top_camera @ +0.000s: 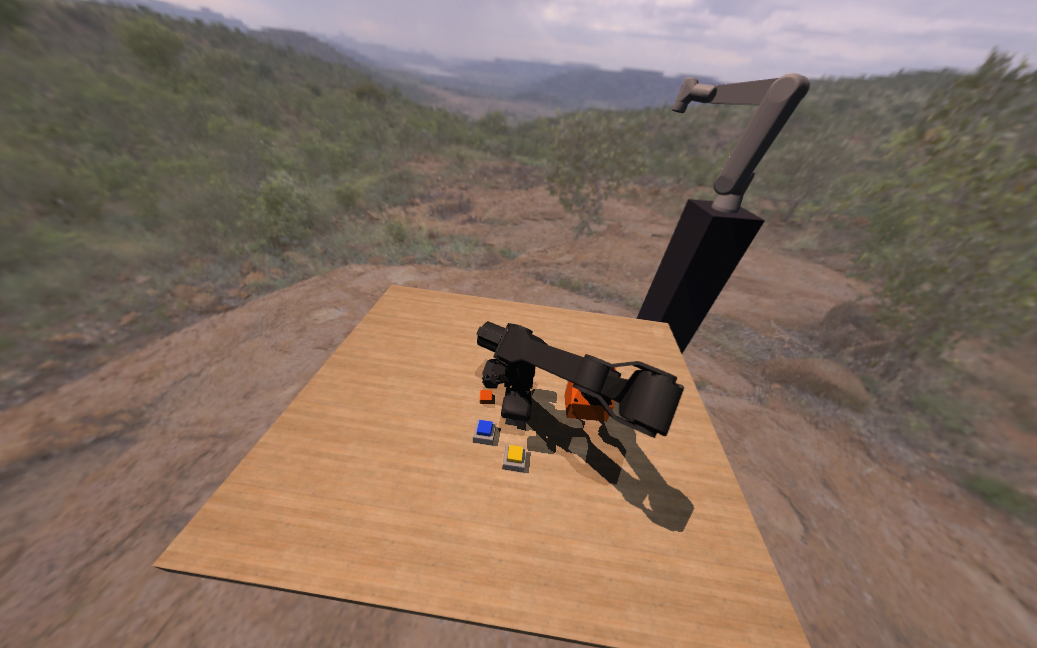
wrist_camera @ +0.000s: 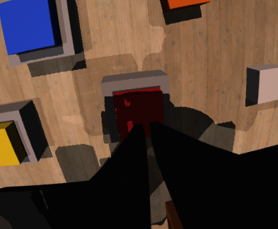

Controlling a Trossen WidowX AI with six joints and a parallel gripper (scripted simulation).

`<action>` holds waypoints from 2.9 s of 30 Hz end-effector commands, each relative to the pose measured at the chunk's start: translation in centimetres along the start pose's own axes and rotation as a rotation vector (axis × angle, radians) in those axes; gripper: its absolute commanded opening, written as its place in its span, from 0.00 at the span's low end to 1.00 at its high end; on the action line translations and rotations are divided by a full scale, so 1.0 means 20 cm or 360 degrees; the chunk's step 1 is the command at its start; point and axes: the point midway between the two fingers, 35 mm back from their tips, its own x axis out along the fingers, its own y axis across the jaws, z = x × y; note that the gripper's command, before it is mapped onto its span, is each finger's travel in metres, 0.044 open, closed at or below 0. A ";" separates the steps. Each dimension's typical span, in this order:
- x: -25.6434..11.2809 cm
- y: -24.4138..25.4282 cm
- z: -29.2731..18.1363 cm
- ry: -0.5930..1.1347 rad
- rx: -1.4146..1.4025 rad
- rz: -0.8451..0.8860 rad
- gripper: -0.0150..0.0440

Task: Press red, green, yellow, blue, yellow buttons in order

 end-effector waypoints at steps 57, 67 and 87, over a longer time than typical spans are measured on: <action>-0.33 -0.01 0.00 0.0005 0.0014 0.0003 0.29; -0.38 -0.54 0.20 -0.0002 0.0014 -0.0021 0.29; -0.03 -0.91 0.22 -0.0003 0.0006 -0.0012 0.29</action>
